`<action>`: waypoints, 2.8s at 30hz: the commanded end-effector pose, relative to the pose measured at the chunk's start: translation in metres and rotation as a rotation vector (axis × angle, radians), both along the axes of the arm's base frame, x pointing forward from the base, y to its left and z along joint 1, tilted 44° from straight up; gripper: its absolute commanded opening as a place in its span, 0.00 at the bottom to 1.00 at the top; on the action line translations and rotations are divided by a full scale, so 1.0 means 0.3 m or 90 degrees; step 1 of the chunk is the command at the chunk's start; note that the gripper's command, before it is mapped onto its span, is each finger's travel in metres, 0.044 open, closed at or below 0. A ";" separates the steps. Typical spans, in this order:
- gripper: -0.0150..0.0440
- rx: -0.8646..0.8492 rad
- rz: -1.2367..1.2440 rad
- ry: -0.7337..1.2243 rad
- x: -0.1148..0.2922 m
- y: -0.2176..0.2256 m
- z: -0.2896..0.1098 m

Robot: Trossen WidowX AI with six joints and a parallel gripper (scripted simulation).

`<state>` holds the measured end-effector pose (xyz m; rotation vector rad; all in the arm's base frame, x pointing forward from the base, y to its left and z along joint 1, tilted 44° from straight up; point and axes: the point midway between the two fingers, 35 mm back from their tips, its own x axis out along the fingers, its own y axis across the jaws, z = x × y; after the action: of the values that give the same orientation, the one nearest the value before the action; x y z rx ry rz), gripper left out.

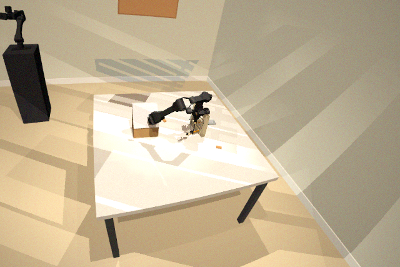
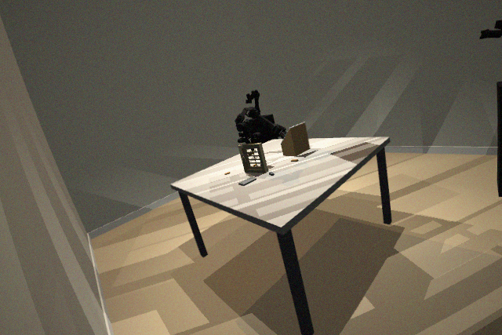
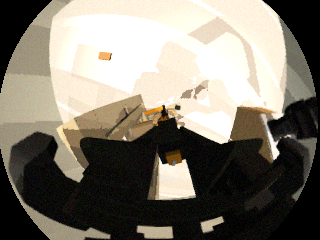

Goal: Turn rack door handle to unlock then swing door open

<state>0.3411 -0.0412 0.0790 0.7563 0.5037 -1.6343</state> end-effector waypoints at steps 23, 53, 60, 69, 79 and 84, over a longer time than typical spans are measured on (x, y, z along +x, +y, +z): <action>0.74 0.025 0.180 0.173 0.002 -0.001 -0.008; 0.74 0.102 0.859 0.828 0.002 -0.001 -0.007; 0.74 0.119 1.017 0.981 0.002 -0.001 -0.007; 0.74 0.142 1.221 1.177 0.002 -0.001 -0.007; 0.74 0.166 1.447 1.396 0.002 -0.001 -0.008; 0.74 0.179 1.561 1.505 0.002 -0.001 -0.008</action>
<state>0.3426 -0.0415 0.0782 -1.6473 1.8311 0.7068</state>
